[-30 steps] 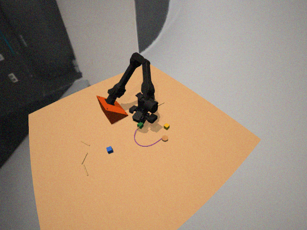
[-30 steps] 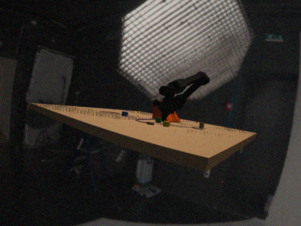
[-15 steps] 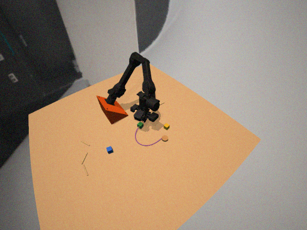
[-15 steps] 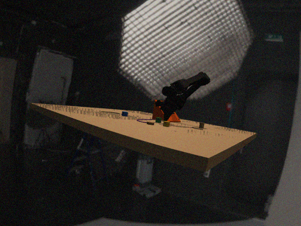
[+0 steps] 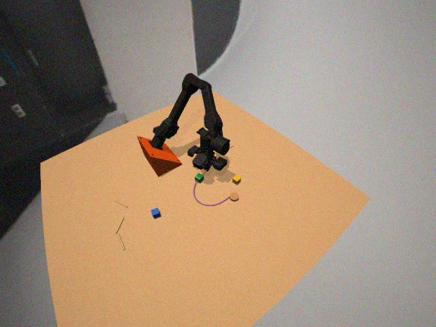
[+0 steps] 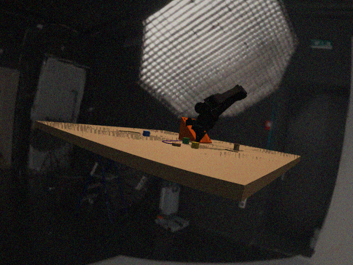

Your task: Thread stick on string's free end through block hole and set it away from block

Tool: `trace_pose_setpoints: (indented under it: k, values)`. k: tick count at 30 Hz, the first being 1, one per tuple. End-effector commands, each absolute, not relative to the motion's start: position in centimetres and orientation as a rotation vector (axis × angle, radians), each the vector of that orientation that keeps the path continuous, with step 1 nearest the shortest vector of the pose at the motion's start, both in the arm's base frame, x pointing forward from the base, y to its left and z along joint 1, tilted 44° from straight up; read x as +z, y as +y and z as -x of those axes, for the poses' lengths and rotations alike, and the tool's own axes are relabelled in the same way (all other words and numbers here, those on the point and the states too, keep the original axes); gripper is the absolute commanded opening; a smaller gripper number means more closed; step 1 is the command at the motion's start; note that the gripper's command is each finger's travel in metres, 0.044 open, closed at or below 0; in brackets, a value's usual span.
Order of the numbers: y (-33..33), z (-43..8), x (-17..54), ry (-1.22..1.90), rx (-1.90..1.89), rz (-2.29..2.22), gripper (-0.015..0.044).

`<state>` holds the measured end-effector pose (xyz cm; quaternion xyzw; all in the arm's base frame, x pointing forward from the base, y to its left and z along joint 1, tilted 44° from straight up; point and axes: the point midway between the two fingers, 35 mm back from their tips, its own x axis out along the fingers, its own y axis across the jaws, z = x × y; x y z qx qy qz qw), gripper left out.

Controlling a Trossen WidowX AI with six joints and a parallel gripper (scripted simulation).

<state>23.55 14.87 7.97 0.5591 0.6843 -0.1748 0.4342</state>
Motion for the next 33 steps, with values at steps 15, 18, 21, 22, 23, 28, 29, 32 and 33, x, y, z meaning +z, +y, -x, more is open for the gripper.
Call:
trace_pose_setpoints:
  k: [15, 18, 21, 22, 23, 28, 29, 32, 33]
  values:
    - [16.2, -23.0, 9.7, 1.714, -0.433, -1.371, 0.0000]
    - [16.5, -22.9, 9.9, 1.717, -0.426, -1.362, 0.0000]
    - [16.7, -22.8, 10.1, 1.719, -0.421, -1.354, 0.0000]
    - [16.8, -22.8, 10.2, 1.720, -0.419, -1.351, 0.0000]
    - [16.9, -22.7, 10.3, 1.721, -0.418, -1.348, 0.0000]
    - [17.3, -22.5, 10.7, 1.725, -0.411, -1.336, 0.0000]
    - [17.3, -22.4, 10.8, 1.725, -0.410, -1.334, 0.0000]
    - [17.5, -22.3, 11.0, 1.728, -0.407, -1.327, 0.0000]
    - [17.6, -22.2, 11.1, 1.728, -0.406, -1.324, 0.0000]
